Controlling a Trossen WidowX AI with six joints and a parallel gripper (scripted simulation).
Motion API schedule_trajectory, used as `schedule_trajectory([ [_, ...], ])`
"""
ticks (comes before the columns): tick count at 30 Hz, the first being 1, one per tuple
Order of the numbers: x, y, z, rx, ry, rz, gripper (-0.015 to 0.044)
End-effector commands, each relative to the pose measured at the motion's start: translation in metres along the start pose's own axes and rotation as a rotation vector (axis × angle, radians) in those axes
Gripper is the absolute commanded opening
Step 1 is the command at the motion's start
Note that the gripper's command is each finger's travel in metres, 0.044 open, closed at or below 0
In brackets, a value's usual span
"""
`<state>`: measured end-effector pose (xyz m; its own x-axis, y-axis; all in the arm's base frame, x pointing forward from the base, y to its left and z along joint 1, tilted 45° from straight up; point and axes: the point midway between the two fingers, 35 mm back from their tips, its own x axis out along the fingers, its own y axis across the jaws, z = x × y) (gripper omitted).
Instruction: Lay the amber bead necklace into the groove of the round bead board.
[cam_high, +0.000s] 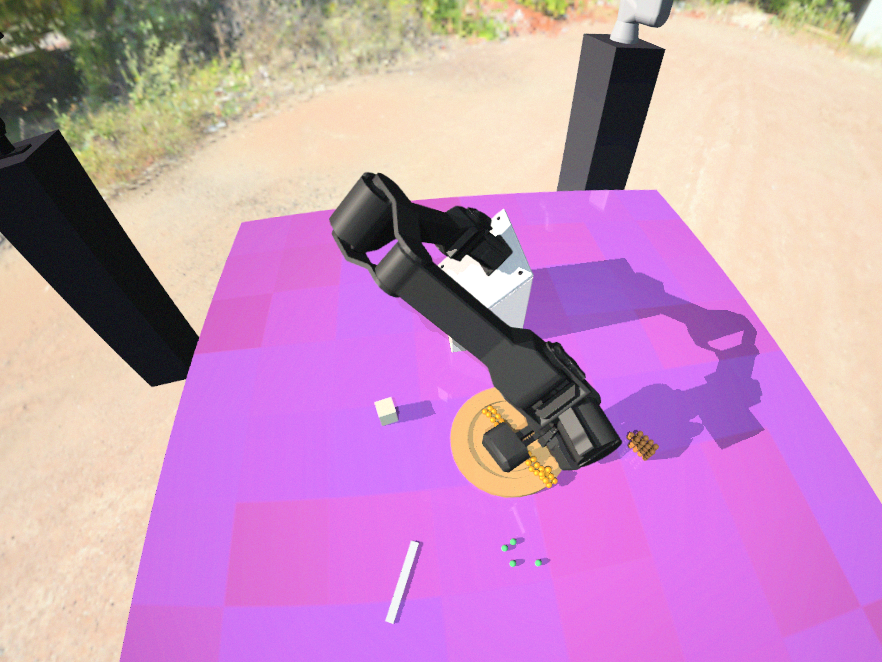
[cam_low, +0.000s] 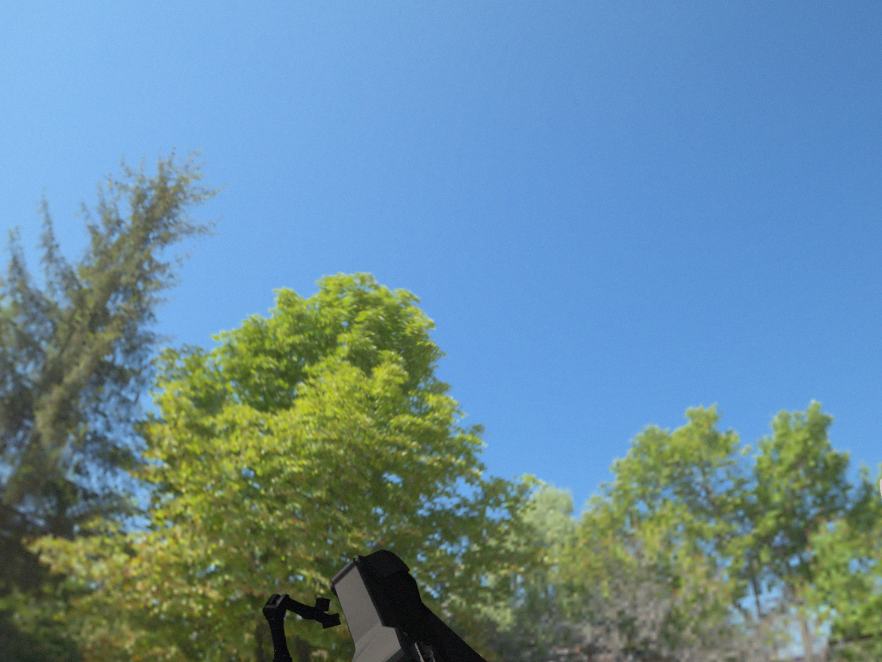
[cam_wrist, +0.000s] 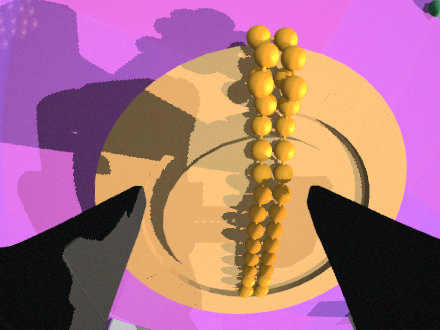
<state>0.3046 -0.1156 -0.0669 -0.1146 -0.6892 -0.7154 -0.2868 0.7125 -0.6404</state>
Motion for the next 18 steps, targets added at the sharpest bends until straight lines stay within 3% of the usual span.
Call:
schedule_trajectory([
  [1, -0.0092, -0.0001, 0.0002, 0.001, -0.001, 0.000, 0.0440],
  [18, -0.0163, 0.0009, -0.0007, -0.001, 0.002, -0.001, 0.0440],
])
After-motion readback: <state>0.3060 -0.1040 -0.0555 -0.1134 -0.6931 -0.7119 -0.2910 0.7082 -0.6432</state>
